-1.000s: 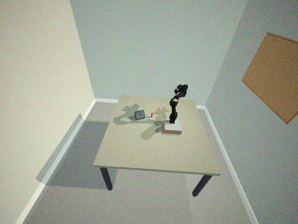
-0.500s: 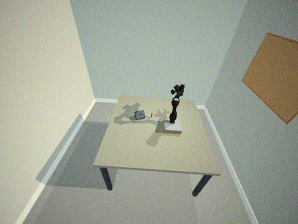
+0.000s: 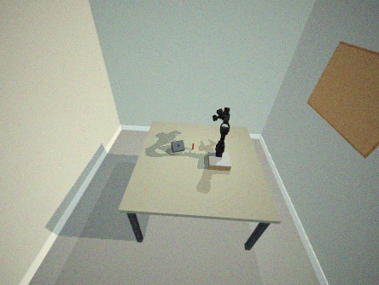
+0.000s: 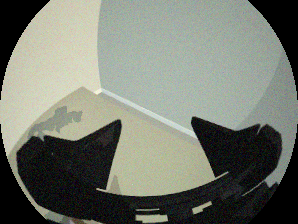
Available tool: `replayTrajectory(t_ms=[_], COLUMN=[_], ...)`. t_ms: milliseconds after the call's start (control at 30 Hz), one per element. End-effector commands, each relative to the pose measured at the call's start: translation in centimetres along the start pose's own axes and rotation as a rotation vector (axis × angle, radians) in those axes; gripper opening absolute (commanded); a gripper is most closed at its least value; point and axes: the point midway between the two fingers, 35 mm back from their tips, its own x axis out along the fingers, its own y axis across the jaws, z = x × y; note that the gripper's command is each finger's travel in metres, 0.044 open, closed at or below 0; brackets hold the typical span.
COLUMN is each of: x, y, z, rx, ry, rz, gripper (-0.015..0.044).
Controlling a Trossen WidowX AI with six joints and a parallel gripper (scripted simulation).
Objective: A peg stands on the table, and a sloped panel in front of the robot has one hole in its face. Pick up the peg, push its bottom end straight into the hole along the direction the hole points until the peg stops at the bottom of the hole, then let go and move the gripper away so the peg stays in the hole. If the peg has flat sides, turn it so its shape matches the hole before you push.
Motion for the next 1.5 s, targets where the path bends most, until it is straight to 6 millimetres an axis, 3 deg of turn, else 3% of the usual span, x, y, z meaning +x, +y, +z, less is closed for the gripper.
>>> replayTrajectory(t_ms=[0, 733, 1467], x=[1.0, 4.8, 5.5], y=[1.4, 10.3, 19.8], z=[-0.3, -2.6, -5.5], rx=[0.028, 0.108, 0.111], ry=[0.034, 0.246, 0.502], rz=[0.035, 0.230, 0.384], gripper=[0.0440, 0.0440, 0.0440])
